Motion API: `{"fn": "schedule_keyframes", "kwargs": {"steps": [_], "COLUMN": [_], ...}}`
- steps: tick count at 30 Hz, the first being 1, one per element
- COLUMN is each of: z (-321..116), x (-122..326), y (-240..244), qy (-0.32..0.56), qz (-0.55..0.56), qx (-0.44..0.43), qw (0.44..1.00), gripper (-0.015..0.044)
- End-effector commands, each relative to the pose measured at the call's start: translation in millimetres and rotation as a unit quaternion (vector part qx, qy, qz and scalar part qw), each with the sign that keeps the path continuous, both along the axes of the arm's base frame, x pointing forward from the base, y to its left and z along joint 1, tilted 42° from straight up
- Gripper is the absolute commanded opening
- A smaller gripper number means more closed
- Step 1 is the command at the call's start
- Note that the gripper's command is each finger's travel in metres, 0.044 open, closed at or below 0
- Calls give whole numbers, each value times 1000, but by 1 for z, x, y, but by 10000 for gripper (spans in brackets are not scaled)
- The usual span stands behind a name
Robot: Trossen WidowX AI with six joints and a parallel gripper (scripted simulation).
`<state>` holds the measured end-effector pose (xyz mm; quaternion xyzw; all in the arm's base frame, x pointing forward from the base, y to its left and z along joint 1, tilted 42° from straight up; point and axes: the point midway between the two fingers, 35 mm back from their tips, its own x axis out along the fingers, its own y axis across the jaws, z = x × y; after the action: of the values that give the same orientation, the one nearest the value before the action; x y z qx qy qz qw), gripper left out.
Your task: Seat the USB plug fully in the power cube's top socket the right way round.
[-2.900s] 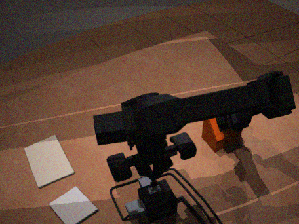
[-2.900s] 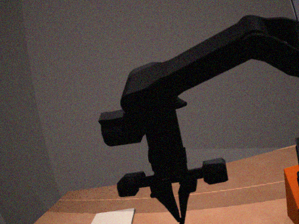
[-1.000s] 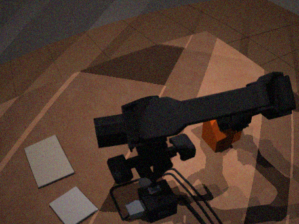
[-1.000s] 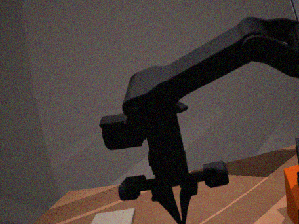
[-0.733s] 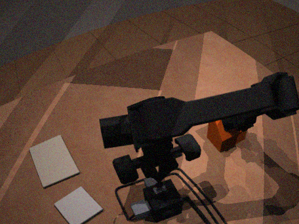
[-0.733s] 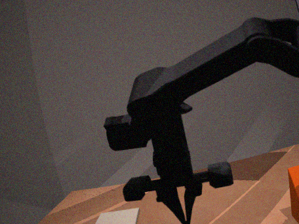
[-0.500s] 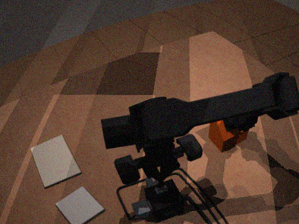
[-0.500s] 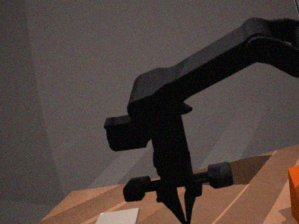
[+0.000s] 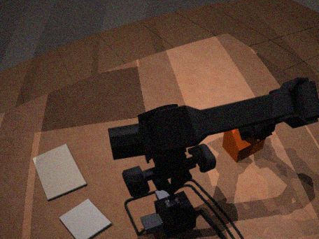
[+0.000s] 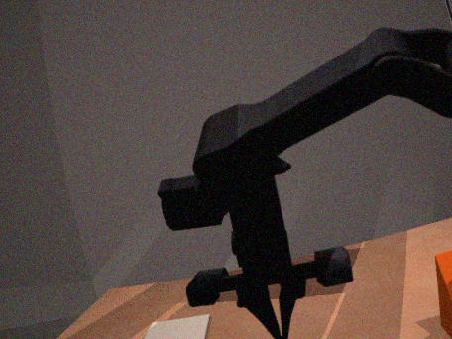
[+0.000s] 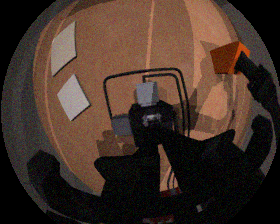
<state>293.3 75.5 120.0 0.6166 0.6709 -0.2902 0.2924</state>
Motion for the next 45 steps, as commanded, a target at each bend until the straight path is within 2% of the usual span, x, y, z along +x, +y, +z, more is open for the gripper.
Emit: {"fn": "schedule_keyframes", "kwargs": {"steps": [1,45], "z": [0,-4], "x": [0,0], "y": [0,4], "qy": [0,0], "qz": [-1,-1], "qx": [-1,-1], "qw": [1000,1000], "gripper": [0,0]}}
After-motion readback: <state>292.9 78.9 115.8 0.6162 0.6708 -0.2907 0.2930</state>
